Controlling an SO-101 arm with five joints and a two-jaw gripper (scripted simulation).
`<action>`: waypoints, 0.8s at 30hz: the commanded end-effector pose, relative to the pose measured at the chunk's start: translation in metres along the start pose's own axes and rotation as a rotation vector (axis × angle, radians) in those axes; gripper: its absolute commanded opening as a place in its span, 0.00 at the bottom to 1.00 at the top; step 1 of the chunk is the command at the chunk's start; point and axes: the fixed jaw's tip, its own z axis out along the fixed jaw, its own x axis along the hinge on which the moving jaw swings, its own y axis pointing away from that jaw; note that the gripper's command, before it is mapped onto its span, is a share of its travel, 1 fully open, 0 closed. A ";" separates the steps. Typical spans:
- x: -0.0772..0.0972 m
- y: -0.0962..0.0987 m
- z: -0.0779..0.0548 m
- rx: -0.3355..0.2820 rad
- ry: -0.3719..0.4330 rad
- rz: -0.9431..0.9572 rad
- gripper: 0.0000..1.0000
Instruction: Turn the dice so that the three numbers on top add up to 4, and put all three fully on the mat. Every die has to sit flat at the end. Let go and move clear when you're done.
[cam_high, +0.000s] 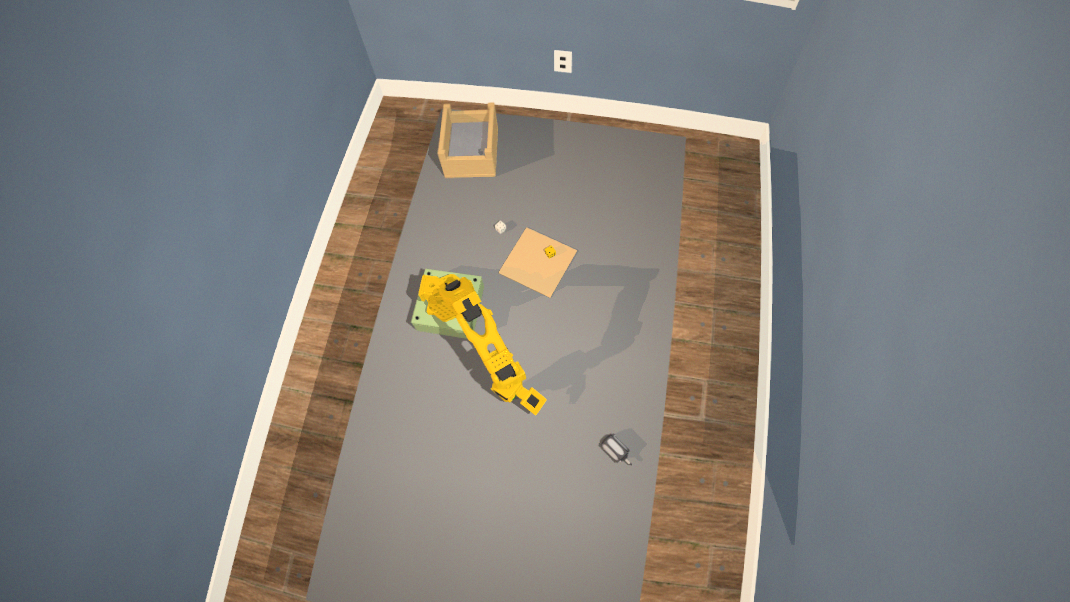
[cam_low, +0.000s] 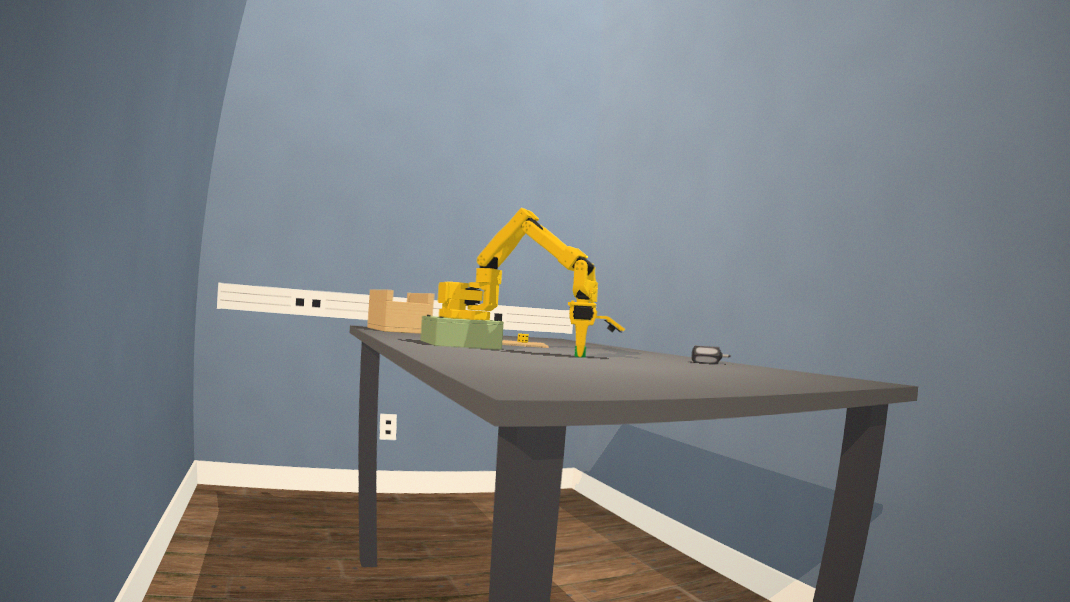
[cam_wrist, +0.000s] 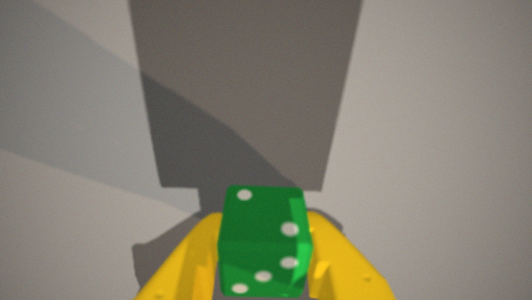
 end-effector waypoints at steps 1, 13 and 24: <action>0.002 -0.001 0.003 -0.008 0.015 -0.002 0.04; 0.002 -0.001 0.002 -0.008 0.015 -0.002 0.00; 0.000 -0.002 -0.019 -0.008 0.015 -0.002 0.00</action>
